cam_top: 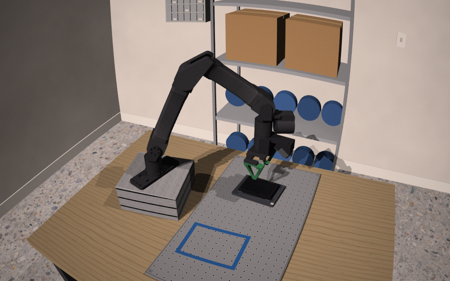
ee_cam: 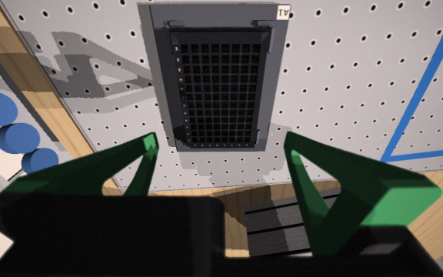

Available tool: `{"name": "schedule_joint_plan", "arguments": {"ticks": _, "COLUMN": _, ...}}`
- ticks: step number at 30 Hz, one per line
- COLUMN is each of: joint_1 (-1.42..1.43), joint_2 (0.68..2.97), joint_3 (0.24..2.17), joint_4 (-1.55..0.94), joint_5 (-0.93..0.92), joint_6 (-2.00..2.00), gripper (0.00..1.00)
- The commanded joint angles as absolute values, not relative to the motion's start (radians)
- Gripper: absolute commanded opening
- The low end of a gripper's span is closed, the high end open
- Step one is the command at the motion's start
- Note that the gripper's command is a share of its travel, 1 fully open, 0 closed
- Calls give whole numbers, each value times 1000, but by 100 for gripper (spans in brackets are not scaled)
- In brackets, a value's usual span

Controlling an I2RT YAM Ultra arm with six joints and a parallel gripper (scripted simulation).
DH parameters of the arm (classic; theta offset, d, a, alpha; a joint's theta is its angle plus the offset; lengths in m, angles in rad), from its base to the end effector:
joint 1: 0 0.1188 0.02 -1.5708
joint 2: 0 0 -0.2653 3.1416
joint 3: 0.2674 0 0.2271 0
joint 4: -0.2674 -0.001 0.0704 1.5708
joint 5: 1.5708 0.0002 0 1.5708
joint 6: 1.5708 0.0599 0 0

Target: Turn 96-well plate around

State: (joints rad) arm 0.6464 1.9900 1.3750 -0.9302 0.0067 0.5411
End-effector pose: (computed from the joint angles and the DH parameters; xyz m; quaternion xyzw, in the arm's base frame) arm 0.2748 0.2081 0.1535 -0.0526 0.9985 0.0044 0.0125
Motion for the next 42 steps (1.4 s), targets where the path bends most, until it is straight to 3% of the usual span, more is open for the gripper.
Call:
{"name": "schedule_joint_plan", "arguments": {"ticks": 1, "joint_1": 647, "joint_2": 1975, "joint_3": 1379, "joint_4": -930, "joint_5": 7, "joint_6": 540, "gripper": 100}}
{"name": "schedule_joint_plan", "arguments": {"ticks": 42, "joint_1": 646, "joint_2": 1990, "joint_3": 1359, "joint_4": -894, "joint_5": 7, "joint_6": 540, "gripper": 100}}
